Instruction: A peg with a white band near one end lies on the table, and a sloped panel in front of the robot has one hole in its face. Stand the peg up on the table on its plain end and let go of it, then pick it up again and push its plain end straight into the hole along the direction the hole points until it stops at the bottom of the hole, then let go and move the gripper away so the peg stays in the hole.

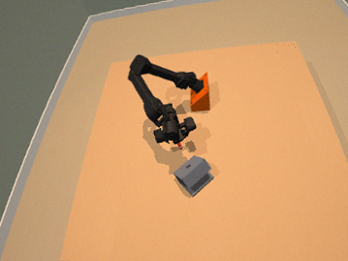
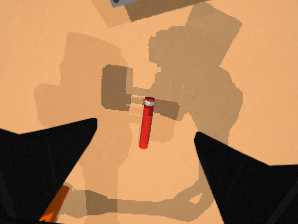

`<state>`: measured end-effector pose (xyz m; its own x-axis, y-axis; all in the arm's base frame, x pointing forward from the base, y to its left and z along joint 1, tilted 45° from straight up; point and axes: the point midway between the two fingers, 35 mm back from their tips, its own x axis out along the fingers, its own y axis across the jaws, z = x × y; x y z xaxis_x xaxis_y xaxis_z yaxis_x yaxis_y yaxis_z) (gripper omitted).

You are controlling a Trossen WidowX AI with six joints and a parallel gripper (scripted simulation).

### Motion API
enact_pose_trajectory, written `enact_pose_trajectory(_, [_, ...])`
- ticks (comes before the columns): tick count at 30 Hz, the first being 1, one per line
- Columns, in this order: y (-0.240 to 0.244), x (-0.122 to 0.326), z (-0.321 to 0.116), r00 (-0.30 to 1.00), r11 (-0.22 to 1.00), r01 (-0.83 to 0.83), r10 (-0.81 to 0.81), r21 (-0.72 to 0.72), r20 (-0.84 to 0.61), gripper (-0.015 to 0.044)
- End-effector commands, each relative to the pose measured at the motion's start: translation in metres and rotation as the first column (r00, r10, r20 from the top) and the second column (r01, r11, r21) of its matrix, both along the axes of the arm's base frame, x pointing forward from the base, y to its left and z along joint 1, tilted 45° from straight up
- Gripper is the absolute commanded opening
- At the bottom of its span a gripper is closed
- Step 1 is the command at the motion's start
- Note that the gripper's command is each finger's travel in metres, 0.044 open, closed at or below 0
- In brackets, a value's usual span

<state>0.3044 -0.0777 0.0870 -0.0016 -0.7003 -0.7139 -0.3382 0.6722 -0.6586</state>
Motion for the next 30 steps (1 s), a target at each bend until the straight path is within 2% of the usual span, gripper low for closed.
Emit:
enact_pose_trajectory(1, [-0.004, 0.001, -0.004, 1.000, 1.000, -0.007, 0.007, -0.005, -0.005, 0.0440])
enact_pose_trajectory(30, [-0.037, 0.002, -0.037, 1.000, 1.000, -0.007, 0.007, -0.006, -0.005, 0.0440])
